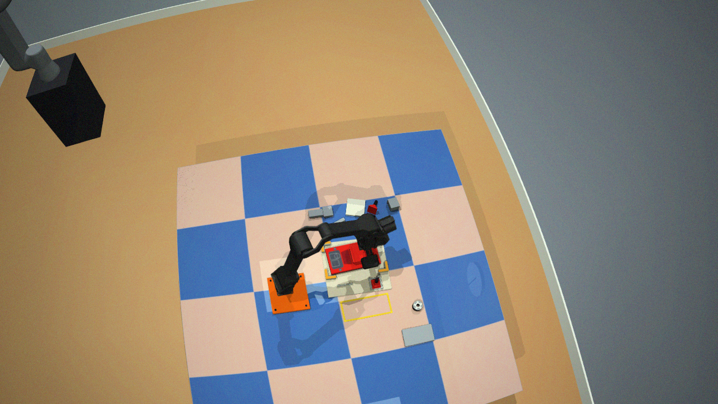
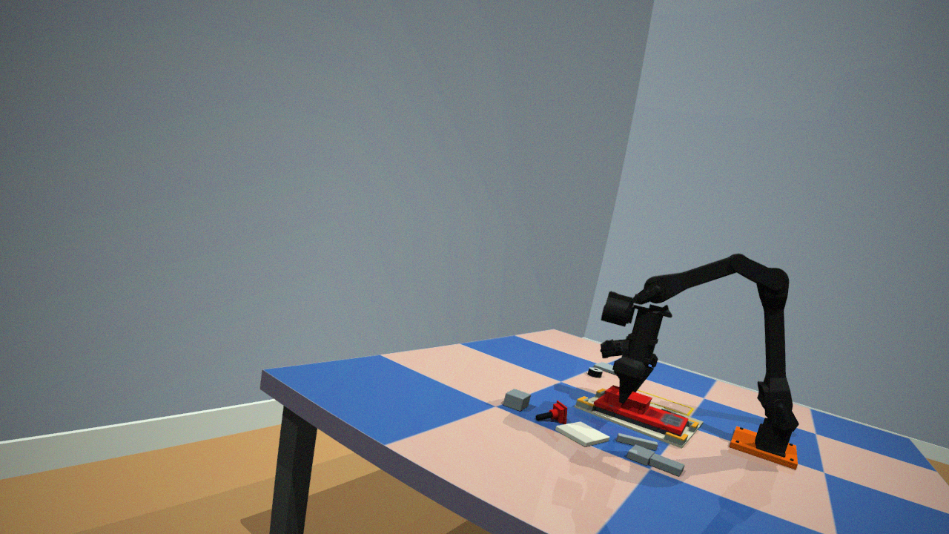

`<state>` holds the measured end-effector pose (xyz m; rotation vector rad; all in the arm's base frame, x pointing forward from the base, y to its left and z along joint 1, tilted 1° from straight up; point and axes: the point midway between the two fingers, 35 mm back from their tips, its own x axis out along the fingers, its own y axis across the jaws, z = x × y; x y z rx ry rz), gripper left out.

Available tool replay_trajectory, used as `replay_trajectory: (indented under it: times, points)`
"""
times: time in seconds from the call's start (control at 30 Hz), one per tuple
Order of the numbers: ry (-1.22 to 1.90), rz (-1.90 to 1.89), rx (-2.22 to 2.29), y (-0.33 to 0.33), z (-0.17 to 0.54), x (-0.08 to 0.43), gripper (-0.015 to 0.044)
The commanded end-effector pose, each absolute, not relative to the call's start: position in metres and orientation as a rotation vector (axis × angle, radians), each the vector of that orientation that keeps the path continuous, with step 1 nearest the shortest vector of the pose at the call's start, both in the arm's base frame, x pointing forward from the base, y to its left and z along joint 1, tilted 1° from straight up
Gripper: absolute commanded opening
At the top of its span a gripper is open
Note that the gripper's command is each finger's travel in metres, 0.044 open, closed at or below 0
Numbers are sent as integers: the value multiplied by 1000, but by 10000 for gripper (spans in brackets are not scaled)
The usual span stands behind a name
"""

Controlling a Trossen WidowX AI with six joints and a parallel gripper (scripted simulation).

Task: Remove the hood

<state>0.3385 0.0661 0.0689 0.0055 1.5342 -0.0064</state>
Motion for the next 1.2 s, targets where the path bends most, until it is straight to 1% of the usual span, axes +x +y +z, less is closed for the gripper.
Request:
replay_trajectory:
  times: [0.0,0.27,0.4,0.7,1.03,1.07,1.17]
  points:
    - [1542,-8,-1,65,64,336,440]
    - [1542,-8,-1,65,62,336,440]
    - [1536,-7,5,66,65,338,335]
    - [1536,-7,5,66,65,338,275]
    - [1536,-7,5,66,70,338,12]
    - [1536,-7,5,66,70,338,0]
    - [1536,-7,5,66,72,338,0]
